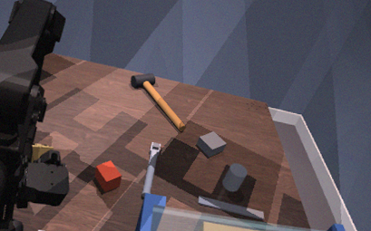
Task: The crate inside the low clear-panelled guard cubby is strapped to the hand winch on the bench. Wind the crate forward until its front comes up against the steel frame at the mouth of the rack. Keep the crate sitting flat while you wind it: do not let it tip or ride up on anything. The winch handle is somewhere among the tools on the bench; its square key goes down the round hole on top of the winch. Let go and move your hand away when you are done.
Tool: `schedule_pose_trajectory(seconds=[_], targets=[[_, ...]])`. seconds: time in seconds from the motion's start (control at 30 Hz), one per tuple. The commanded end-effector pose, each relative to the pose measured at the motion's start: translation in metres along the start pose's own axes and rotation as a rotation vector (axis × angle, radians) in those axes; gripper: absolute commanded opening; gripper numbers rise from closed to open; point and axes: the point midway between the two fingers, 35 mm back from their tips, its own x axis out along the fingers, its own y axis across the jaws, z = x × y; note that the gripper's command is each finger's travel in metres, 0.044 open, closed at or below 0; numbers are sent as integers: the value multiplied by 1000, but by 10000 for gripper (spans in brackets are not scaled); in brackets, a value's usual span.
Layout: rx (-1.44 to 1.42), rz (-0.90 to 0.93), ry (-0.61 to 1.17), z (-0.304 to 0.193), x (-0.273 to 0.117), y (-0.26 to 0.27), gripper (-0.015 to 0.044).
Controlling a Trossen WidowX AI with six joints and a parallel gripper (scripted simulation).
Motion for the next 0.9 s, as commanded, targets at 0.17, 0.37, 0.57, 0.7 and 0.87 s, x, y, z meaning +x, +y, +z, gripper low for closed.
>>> schedule_pose_trajectory(seconds=[0.17,0.37,0.57,0.7,0.87], targets=[[2,-4,0,-1,-1,0,151],[2,-4,0,-1,-1,0,0],[2,-4,0,-1,-1,0,0],[2,-4,0,-1,-1,0,0],[2,-4,0,-1,-1,0,0]])
